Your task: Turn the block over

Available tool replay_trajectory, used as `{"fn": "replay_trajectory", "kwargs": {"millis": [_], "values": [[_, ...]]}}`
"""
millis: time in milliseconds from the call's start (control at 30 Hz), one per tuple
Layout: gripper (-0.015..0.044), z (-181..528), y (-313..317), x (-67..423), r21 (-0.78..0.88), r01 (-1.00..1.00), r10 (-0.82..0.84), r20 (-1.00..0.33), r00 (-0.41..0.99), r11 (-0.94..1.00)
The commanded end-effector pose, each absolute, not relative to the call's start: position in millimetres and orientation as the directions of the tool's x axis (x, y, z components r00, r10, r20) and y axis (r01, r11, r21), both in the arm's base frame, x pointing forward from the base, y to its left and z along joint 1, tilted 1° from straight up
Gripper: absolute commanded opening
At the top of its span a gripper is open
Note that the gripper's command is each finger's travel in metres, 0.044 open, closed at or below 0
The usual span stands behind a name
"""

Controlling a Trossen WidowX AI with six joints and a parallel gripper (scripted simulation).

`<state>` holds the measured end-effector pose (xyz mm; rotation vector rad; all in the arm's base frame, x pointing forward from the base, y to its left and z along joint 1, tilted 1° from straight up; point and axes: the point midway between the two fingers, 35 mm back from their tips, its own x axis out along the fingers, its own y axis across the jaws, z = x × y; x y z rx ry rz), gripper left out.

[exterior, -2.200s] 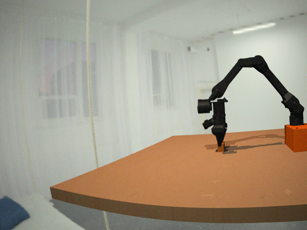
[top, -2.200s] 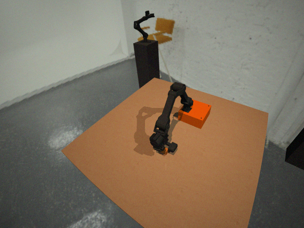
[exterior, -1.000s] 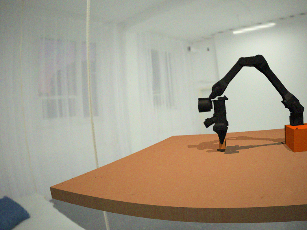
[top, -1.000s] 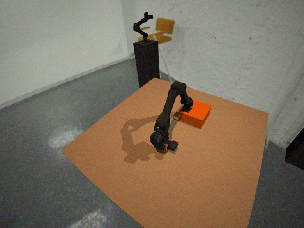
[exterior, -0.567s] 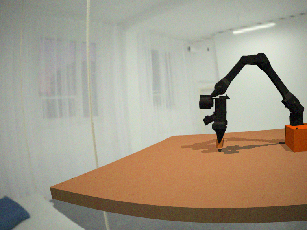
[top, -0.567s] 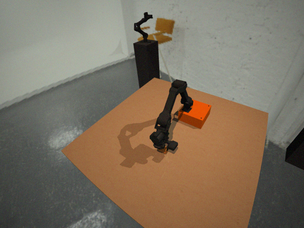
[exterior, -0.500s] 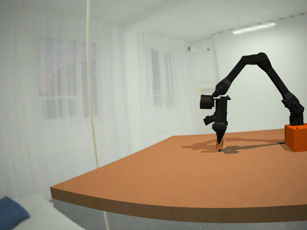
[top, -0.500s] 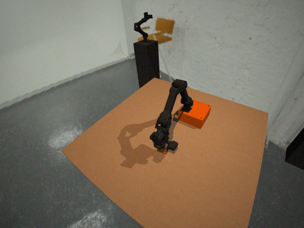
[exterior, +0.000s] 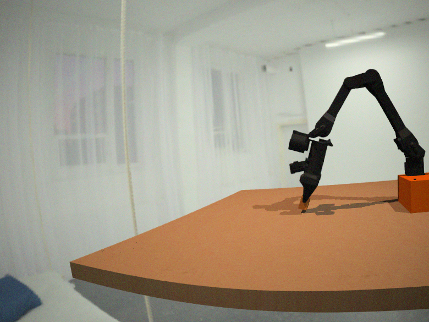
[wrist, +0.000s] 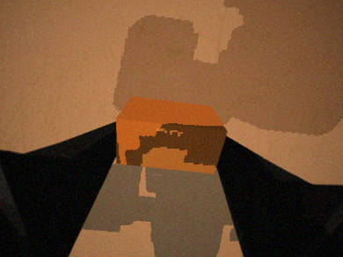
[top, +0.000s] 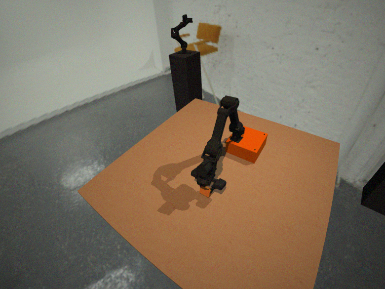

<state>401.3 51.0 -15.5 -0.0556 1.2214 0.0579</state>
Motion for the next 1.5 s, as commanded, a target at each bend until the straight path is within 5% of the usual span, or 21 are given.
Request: {"fn": "replay_trajectory", "kwargs": {"millis": [0, 1467], "values": [[0.0, -13, 50, 399, -0.014, -0.072, 0.016, -0.914, 0.405, 0.997], [0.0, -51, 51, 404, -0.014, -0.072, 0.051, -0.572, 0.818, 0.997]]}}
